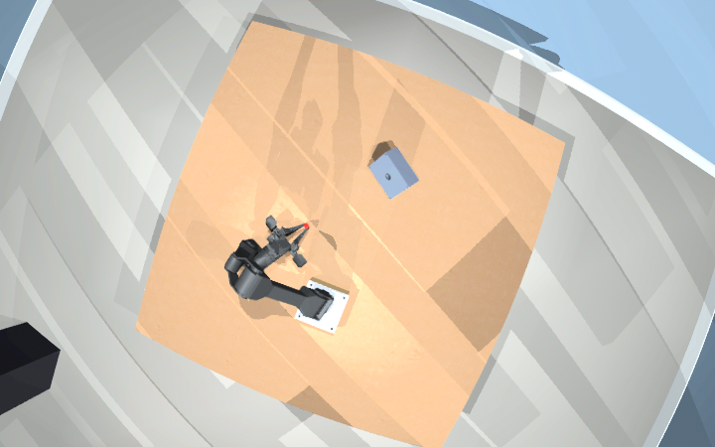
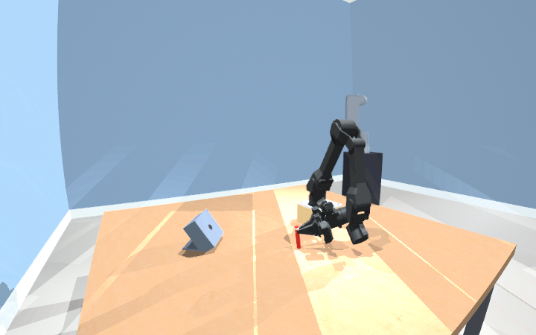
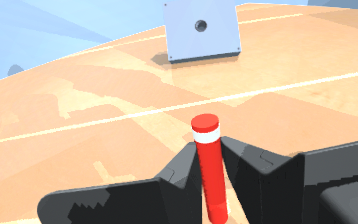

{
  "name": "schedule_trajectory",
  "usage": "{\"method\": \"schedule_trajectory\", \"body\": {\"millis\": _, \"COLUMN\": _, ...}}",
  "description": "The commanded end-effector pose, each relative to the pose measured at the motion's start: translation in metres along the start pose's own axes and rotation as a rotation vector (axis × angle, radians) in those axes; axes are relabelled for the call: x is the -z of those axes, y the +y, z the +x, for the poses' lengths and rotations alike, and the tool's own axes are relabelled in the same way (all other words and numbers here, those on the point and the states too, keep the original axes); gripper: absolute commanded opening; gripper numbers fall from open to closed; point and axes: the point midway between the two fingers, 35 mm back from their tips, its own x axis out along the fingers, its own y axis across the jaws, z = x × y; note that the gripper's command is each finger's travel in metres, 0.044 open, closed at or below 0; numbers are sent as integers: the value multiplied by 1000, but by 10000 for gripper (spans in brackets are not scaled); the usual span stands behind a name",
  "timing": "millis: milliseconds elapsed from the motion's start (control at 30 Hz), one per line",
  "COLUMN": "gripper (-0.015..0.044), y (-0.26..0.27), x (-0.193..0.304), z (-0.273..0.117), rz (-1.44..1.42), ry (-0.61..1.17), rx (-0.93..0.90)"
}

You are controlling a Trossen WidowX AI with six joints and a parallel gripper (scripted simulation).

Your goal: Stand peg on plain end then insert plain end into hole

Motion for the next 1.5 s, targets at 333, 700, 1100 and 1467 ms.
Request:
{"method": "schedule_trajectory", "body": {"millis": 333, "gripper": 51, "y": -1, "x": 2, "z": -2, "rz": -7, "ry": -7, "rx": -6}}
{"method": "schedule_trajectory", "body": {"millis": 700, "gripper": 51, "y": -1, "x": 3, "z": -4, "rz": -14, "ry": -14, "rx": -14}}
{"method": "schedule_trajectory", "body": {"millis": 1100, "gripper": 51, "y": -2, "x": 4, "z": -5, "rz": -22, "ry": -23, "rx": -23}}
{"method": "schedule_trajectory", "body": {"millis": 1467, "gripper": 51, "y": -2, "x": 5, "z": -7, "rz": -29, "ry": -31, "rx": -32}}
